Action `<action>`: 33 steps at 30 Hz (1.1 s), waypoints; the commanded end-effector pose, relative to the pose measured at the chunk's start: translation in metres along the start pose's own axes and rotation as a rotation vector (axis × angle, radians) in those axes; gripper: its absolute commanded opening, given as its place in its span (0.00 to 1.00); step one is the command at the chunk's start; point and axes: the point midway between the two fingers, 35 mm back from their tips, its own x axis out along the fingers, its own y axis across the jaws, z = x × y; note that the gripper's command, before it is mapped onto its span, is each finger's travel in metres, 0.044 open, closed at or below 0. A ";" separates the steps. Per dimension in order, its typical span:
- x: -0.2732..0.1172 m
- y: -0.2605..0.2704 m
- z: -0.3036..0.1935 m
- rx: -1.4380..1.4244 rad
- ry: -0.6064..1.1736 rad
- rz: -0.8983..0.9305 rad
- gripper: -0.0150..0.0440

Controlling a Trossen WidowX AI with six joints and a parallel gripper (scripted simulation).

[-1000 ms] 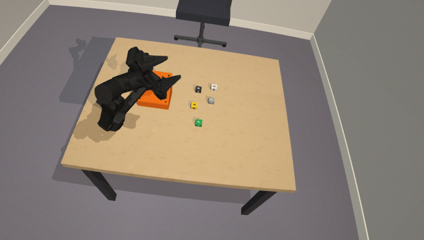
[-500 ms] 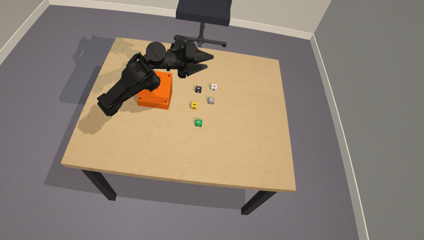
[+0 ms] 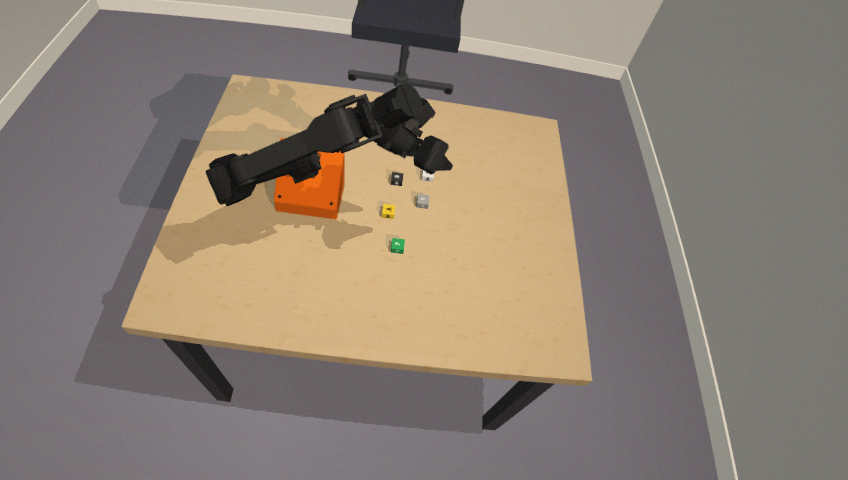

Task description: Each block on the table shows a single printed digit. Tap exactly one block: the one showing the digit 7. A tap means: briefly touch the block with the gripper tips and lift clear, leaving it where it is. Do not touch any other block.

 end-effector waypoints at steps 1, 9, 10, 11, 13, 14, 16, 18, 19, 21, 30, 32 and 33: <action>0.051 0.041 -0.039 0.277 0.288 0.138 0.93; 0.085 0.084 -0.090 0.586 0.634 0.195 0.93; 0.088 0.090 -0.097 0.623 0.680 0.196 0.93; 0.090 0.096 -0.104 0.660 0.726 0.194 0.93; 0.094 0.107 -0.118 0.731 0.821 0.187 0.93; 0.095 0.113 -0.124 0.765 0.869 0.181 0.93; 0.096 0.117 -0.130 0.792 0.908 0.175 0.93; 0.096 0.117 -0.130 0.792 0.908 0.175 0.93; 0.096 0.117 -0.130 0.792 0.908 0.175 0.93; 0.096 0.117 -0.130 0.792 0.908 0.175 0.93; 0.096 0.117 -0.130 0.792 0.908 0.175 0.93; 0.096 0.117 -0.130 0.792 0.908 0.175 0.93; 0.096 0.117 -0.130 0.792 0.908 0.175 0.93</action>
